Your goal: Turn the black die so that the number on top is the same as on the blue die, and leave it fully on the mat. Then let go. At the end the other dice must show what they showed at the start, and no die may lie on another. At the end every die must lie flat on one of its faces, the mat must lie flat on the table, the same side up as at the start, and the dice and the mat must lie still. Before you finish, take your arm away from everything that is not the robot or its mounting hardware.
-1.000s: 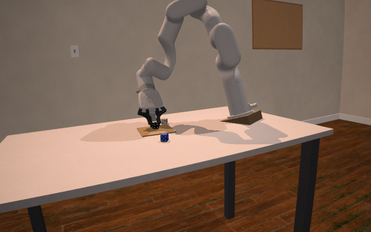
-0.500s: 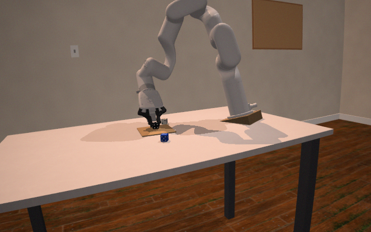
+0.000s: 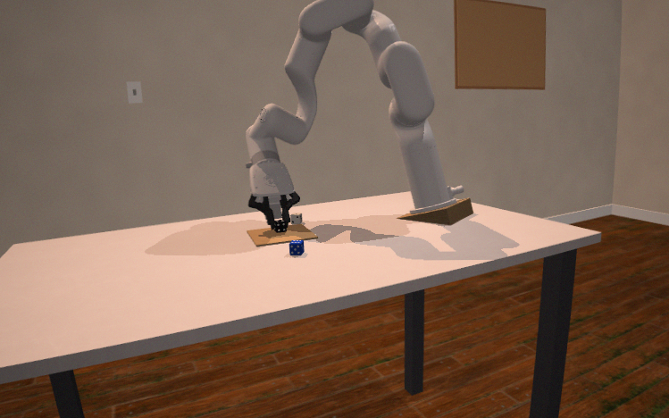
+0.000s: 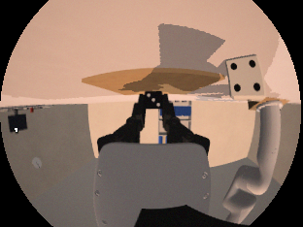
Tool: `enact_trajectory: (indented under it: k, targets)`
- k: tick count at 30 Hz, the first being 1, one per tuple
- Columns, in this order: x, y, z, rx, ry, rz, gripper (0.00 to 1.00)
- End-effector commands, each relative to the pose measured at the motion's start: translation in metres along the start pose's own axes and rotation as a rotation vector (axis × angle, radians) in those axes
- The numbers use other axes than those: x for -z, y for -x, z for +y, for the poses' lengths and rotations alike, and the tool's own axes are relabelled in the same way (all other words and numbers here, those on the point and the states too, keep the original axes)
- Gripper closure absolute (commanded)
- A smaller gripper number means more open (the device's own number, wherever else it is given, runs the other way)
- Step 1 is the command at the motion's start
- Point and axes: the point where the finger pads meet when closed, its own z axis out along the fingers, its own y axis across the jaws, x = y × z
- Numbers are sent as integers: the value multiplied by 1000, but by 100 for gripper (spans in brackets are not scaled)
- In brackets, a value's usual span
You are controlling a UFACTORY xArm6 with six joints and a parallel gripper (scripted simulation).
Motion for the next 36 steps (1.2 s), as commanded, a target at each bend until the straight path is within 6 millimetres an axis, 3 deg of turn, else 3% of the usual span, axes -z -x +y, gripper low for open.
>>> enact_trajectory:
  k: [1,36]
  targets:
    - [1,0,-1,2,-2,1,79]
    - [-3,-3,-1,2,-2,1,79]
